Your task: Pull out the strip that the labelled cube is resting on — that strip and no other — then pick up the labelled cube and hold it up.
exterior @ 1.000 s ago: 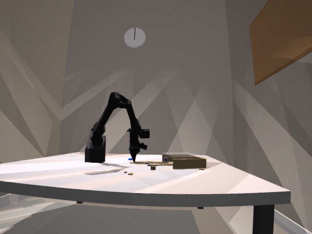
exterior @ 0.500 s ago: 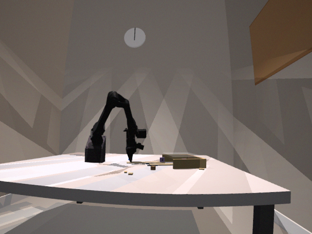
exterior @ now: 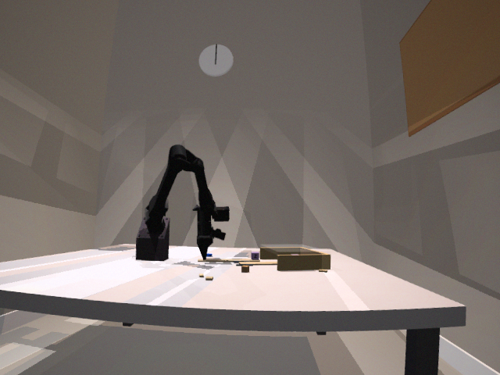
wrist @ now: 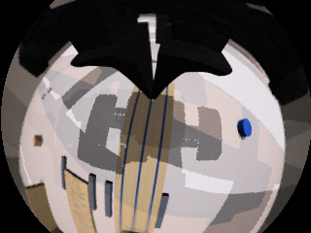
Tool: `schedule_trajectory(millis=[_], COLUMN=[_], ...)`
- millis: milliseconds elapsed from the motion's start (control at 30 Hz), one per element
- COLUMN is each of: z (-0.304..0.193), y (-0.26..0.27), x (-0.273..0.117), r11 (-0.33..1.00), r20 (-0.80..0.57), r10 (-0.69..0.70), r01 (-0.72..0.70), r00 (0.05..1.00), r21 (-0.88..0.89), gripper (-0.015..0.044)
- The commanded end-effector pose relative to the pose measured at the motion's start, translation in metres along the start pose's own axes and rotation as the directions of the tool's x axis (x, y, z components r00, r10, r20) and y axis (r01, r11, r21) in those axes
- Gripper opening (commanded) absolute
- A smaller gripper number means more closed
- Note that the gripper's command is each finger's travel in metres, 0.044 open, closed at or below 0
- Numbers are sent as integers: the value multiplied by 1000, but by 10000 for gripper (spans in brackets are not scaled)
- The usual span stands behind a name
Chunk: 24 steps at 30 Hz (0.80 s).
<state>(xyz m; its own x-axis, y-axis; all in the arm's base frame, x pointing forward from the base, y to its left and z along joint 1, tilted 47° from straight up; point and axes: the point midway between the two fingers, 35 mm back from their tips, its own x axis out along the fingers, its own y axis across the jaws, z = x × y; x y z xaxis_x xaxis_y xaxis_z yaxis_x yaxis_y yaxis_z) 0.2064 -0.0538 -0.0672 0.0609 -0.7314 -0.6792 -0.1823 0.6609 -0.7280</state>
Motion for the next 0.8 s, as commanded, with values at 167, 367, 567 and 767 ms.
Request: schedule_trajectory(millis=[167, 367, 567, 767], z=[-22, -23, -23, -23], y=[1, 1, 1, 1], x=[3, 3, 3, 3], r11=[1000, 1000, 1000, 1000], r20=[-24, -24, -24, -24], r10=[3, 3, 3, 3], r01=[-4, -4, -4, -4], r00=[1000, 1000, 1000, 1000], r21=[-9, -10, -10, -10], gripper=[0, 0, 0, 0])
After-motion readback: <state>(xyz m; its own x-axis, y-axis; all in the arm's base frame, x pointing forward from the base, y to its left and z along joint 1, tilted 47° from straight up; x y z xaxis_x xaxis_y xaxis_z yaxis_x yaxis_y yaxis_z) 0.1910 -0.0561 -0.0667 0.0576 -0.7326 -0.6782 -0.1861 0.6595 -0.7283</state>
